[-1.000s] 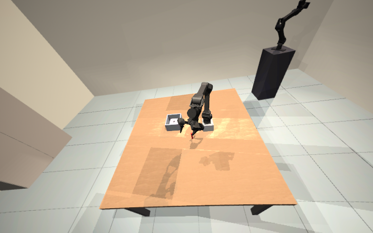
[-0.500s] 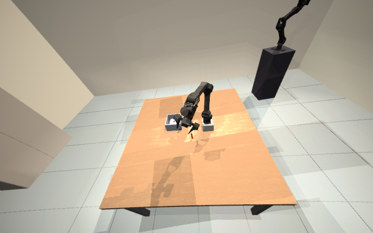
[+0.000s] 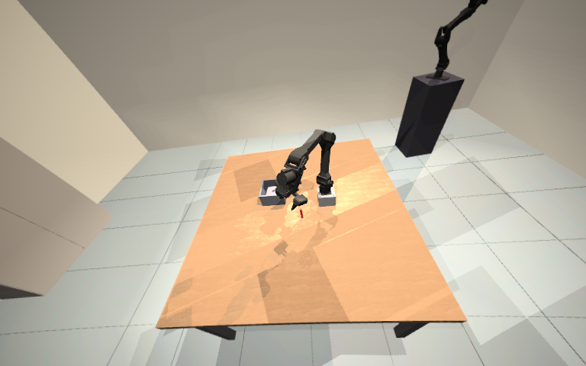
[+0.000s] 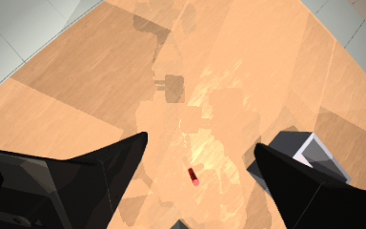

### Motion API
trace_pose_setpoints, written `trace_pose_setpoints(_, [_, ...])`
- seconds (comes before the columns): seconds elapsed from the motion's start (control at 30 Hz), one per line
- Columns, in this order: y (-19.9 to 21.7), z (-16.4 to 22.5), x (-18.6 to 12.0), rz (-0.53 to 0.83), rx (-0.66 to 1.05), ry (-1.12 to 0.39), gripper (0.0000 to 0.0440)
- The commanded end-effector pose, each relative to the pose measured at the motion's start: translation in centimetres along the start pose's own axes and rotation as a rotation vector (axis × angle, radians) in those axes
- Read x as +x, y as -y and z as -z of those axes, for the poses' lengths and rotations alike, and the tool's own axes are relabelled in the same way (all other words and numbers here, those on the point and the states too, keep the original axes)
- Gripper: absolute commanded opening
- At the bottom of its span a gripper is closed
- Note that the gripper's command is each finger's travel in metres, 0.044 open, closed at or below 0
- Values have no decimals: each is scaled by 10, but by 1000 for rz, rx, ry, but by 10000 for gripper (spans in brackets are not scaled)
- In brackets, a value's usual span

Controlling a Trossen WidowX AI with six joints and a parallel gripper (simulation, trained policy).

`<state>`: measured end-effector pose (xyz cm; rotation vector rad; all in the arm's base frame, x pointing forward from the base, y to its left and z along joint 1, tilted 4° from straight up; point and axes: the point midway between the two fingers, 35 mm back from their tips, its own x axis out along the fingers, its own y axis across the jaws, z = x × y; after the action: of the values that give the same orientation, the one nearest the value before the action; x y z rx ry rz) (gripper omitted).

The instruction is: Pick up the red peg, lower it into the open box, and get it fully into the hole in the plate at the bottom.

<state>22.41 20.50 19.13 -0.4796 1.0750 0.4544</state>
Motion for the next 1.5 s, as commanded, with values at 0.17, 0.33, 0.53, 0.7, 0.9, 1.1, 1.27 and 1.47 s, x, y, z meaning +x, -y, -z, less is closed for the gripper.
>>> trace_pose_setpoints(0.17, [16,28,21,37,276,-124,440])
trace_pose_setpoints(0.33, [24,45,31,72,434,-193,440])
trace_pose_setpoints(0.53, [32,67,43,125,619,-278,440])
trace_pose_setpoints(0.7, [37,86,53,181,769,-348,440])
trace_pose_setpoints(0.9, [41,110,66,260,945,-428,435])
trace_pose_setpoints(1.1, [42,130,80,332,1093,-483,426])
trace_pose_setpoints(1.27, [41,144,95,378,1191,-505,417])
trace_pose_setpoints(1.47, [38,157,116,408,1282,-502,408])
